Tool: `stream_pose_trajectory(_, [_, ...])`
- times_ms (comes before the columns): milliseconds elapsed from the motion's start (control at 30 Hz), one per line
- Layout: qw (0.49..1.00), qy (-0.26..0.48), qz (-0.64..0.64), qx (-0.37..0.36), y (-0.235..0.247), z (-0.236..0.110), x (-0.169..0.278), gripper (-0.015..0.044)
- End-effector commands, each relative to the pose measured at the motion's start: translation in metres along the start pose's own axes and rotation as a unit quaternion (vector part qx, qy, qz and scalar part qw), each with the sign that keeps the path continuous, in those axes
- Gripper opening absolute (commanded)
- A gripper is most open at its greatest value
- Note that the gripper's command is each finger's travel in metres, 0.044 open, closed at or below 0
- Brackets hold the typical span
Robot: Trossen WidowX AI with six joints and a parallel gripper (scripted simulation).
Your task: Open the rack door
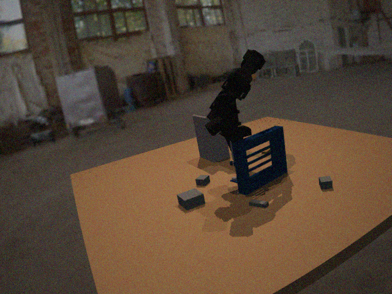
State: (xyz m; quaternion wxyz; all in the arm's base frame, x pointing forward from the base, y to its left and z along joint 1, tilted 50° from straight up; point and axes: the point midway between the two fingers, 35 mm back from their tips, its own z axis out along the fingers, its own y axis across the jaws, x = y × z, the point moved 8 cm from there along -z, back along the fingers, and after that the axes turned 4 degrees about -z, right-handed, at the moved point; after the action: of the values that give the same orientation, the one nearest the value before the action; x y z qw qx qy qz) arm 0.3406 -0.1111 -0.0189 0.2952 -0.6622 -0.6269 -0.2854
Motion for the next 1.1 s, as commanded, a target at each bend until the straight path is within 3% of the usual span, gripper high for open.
stream_pose_trajectory(0, [1.0,0.007,0.011,0.0,0.0001,0.0019,0.0011,0.0065])
stream_pose_trajectory(300, [1.0,0.007,0.011,0.0,0.0001,0.0019,0.0011,0.0285])
stream_pose_trajectory(667, [0.975,0.007,-0.222,-0.002,0.0001,0.0019,0.0011,0.0285])
stream_pose_trajectory(1067, [0.867,0.006,-0.498,-0.004,0.0,0.0019,0.0011,0.0285])
